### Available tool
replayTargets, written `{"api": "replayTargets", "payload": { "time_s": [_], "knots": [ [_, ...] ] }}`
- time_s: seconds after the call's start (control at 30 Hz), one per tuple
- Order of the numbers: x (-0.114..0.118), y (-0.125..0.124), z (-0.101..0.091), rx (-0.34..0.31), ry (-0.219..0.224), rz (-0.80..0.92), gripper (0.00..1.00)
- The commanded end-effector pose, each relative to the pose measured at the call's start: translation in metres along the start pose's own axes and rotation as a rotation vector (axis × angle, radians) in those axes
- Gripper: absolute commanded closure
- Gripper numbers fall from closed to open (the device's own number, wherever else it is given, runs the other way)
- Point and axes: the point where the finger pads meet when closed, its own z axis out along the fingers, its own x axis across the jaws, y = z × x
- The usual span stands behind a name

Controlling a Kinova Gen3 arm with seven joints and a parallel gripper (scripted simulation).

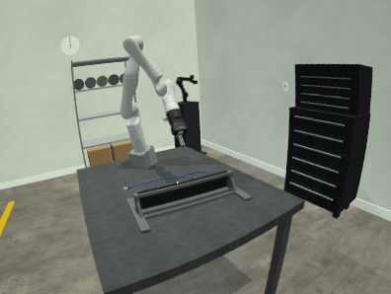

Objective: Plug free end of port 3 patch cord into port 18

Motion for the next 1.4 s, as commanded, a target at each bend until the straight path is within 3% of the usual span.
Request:
{"api": "replayTargets", "payload": {
  "time_s": [0.0,0.53,1.03,1.37],
  "knots": [
    [-0.001,-0.001,0.003,0.002,-0.003,0.000,1.00],
    [-0.001,-0.001,0.036,0.002,-0.003,0.000,1.00],
    [-0.001,-0.001,0.095,0.002,-0.003,0.000,1.00],
    [-0.001,-0.001,0.123,0.002,-0.003,0.000,1.00]
  ]
}}
